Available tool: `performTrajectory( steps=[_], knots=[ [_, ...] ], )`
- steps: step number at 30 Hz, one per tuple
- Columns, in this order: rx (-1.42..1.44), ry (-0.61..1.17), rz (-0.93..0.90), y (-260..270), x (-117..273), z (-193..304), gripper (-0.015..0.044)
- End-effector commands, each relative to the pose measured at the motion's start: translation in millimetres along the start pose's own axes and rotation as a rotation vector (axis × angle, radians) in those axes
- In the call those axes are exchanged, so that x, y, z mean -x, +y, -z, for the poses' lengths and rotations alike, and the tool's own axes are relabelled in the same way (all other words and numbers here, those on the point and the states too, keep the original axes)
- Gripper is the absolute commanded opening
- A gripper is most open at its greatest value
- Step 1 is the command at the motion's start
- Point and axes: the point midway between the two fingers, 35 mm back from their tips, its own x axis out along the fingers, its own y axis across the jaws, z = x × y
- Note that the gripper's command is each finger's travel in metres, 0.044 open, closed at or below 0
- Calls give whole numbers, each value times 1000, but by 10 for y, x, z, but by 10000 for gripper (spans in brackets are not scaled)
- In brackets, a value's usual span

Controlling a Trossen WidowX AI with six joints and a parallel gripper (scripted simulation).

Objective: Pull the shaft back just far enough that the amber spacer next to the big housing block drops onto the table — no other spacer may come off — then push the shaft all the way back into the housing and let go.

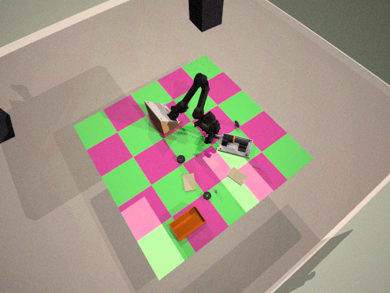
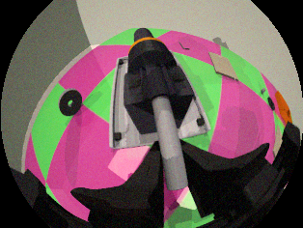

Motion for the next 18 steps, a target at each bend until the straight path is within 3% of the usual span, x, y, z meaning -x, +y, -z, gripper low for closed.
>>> performTrajectory(
  steps=[1, 18],
  knots=[
    [5, 0, -2, 4, 7, 3, 0],
    [5, 0, -2, 4, 19, 16, 0]
  ],
)
